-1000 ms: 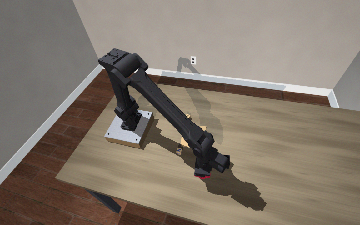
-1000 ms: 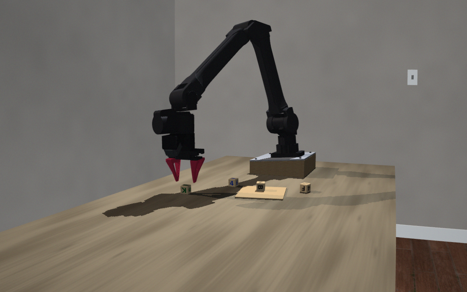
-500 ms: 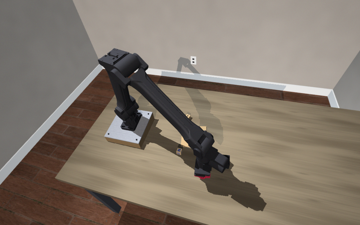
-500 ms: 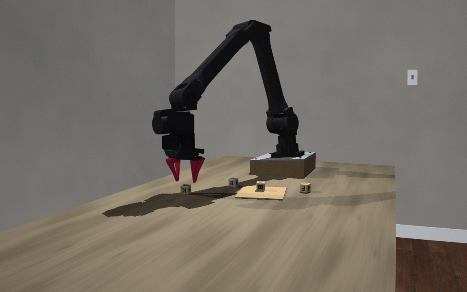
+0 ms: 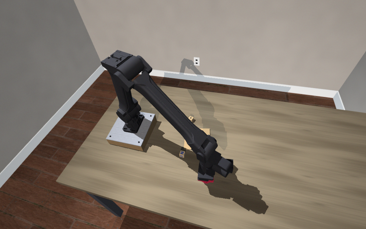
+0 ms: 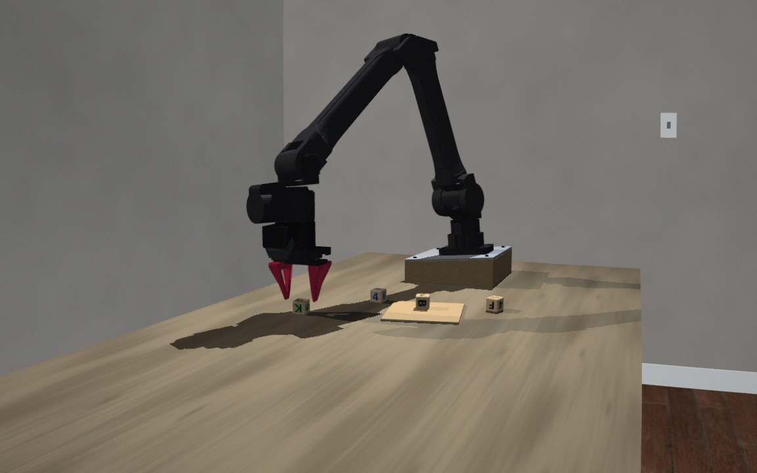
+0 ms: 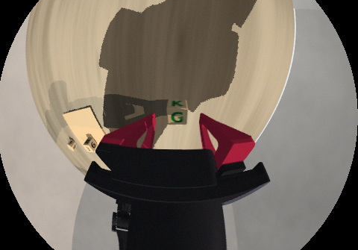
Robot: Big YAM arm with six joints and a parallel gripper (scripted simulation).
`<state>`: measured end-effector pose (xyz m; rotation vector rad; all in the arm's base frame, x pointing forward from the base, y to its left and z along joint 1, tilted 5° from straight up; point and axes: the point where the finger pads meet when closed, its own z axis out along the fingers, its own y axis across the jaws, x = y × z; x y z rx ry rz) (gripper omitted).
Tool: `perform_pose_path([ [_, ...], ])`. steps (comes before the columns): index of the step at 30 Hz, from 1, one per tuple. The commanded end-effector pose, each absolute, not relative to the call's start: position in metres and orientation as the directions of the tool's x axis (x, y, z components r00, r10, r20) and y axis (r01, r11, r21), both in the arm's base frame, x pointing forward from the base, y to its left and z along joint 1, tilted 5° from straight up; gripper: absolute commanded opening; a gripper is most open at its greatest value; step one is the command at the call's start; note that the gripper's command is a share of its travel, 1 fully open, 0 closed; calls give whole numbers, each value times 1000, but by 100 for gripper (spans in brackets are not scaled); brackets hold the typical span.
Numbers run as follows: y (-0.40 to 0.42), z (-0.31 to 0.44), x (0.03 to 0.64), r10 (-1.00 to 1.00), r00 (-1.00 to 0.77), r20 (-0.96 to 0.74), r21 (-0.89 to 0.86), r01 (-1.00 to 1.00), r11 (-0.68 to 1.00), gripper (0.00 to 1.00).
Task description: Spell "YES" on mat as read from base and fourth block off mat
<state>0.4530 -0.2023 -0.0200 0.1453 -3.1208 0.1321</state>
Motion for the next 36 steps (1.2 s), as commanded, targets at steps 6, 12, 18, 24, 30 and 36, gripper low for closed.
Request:
perform_pose_path([
  [6,-208,-41,451,-96,-995,19,-85,-97,992,59],
  [12,-206,-45,452,-99,-995,19,-86,-100,991,59],
  [18,-207,-46,451,-97,-995,21,-84,-99,992,59],
  [24,-207,-44,452,-97,-995,18,-86,-99,991,59],
  [30,-207,-44,452,-97,-995,18,-86,-99,991,59],
  [36,-207,-44,452,-97,-995,18,-86,-98,991,40],
])
